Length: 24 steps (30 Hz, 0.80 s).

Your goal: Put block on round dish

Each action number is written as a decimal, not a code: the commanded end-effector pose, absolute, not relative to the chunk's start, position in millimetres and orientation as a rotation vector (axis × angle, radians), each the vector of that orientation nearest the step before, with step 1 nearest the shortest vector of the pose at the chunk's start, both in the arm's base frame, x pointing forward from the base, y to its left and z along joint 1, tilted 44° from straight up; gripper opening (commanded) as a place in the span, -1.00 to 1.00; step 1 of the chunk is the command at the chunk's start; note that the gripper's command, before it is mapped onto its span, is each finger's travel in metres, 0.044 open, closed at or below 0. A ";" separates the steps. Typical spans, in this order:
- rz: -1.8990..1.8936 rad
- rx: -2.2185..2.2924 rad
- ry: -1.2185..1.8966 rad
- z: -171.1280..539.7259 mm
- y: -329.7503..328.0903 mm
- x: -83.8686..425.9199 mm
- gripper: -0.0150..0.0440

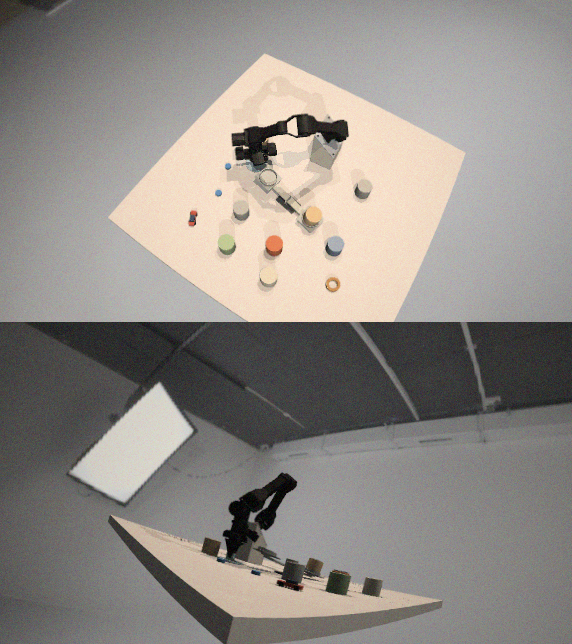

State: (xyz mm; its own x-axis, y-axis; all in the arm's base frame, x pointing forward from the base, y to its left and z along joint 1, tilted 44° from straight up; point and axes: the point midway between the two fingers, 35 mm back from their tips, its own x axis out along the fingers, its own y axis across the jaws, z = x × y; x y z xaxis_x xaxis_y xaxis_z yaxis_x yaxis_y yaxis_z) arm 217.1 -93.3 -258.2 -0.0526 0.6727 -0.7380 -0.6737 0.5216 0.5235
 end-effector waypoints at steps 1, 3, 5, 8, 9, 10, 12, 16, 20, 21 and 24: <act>1.094 -0.003 1.198 -257.9 -93.7 217.6 0.49; 1.094 -0.003 1.198 -257.9 -93.7 217.6 0.67; 1.094 -0.003 1.198 -257.9 -93.7 217.6 0.84; 1.092 -0.002 1.199 -243.0 -108.3 219.6 1.00; 1.091 -0.002 1.199 -231.7 -118.7 220.3 1.00; 1.090 -0.001 1.199 -222.8 -126.6 220.3 1.00; 1.090 -0.001 1.199 -215.5 -132.8 220.1 1.00; 1.090 -0.001 1.199 -215.5 -132.8 220.1 1.00; 1.084 0.001 1.198 -188.9 -156.6 220.2 1.00; 1.083 0.001 1.198 -183.0 -161.5 219.8 1.00; 1.082 0.001 1.198 -181.0 -163.1 219.7 1.00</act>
